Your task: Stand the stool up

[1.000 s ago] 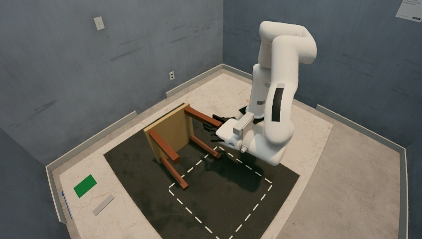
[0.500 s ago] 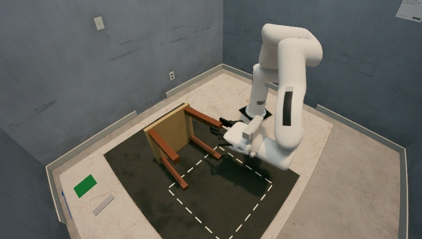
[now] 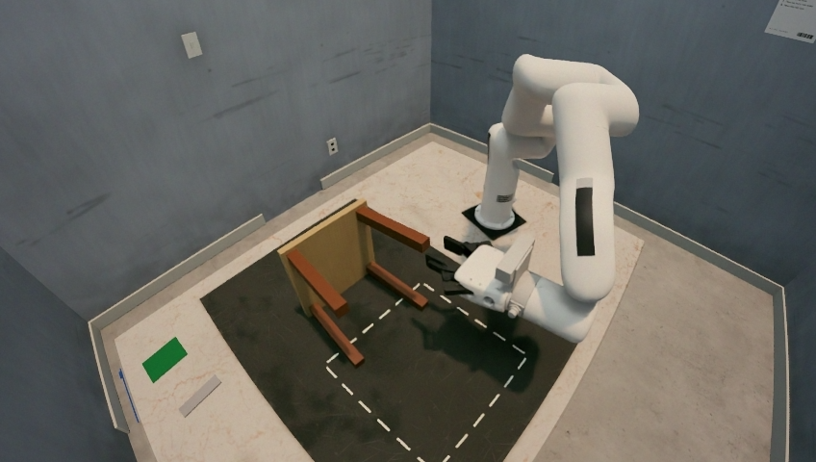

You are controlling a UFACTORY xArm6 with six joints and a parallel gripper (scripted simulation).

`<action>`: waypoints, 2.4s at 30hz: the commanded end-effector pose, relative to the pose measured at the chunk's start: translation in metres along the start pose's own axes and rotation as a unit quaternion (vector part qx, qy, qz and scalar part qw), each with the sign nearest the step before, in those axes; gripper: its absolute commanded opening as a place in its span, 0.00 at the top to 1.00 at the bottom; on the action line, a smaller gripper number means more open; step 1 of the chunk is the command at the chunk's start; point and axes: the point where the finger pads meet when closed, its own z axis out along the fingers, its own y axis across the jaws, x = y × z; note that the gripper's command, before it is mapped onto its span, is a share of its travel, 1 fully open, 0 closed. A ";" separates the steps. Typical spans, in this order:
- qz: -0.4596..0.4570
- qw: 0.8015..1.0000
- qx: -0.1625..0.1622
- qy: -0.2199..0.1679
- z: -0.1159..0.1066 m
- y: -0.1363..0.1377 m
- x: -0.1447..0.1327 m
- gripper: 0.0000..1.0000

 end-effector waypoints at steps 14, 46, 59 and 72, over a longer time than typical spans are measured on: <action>0.002 1.000 0.000 -0.001 -0.005 0.000 0.018 0.45; 0.045 0.998 -0.023 -0.038 0.001 -0.003 0.081 0.55; 0.275 0.920 -0.151 -0.233 0.115 -0.028 0.081 0.55; 0.451 0.772 -0.254 -0.368 0.219 -0.049 0.077 0.55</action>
